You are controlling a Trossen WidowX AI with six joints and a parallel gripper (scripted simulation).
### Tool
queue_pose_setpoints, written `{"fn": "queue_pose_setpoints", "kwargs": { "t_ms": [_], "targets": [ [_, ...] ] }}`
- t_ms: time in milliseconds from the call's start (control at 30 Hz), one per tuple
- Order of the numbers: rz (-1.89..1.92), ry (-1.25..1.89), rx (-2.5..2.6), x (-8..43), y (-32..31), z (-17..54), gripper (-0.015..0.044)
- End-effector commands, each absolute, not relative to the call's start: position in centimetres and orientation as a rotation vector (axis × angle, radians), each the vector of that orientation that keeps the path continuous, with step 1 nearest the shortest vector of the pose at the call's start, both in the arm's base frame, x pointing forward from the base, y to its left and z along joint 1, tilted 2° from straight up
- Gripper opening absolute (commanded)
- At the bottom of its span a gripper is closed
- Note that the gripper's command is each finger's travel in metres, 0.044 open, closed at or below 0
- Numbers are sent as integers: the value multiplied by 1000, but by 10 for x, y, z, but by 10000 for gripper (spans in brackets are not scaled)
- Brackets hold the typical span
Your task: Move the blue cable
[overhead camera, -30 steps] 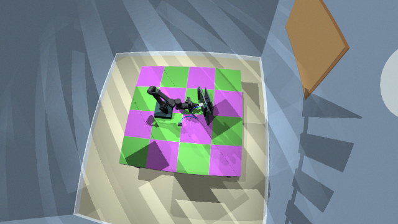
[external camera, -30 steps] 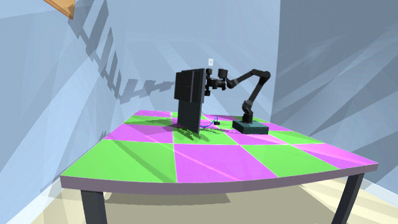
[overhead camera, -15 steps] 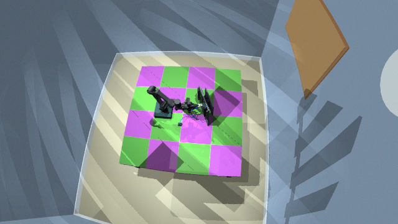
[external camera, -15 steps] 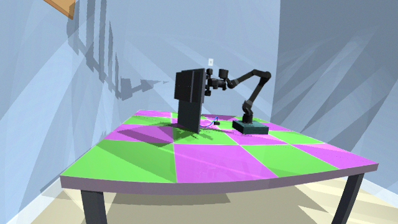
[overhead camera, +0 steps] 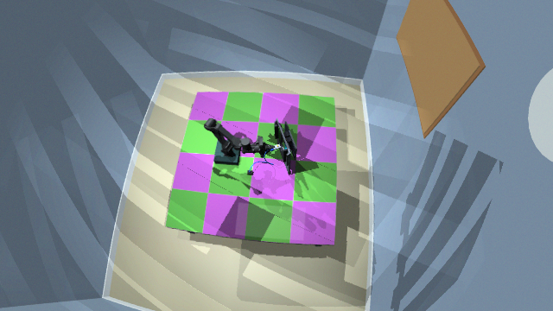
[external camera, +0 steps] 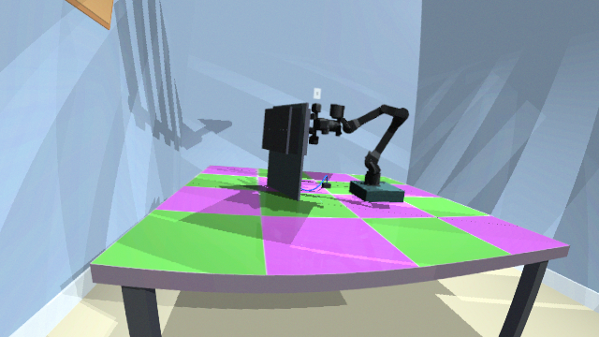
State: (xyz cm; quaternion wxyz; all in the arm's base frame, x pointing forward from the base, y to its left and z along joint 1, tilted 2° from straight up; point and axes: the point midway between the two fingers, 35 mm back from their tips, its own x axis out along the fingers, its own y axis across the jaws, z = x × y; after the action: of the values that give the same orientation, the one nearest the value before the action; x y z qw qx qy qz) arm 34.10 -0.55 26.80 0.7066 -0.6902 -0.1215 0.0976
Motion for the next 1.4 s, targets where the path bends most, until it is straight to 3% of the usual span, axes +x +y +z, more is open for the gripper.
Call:
{"fn": "queue_pose_setpoints", "kwargs": {
  "t_ms": [0,900,1367],
  "targets": [
    [209,-277,-1534,338,-7,271,0],
    [209,-277,-1534,344,-4,180,0],
    [182,-260,-1533,345,1,181,0]
  ]
}}
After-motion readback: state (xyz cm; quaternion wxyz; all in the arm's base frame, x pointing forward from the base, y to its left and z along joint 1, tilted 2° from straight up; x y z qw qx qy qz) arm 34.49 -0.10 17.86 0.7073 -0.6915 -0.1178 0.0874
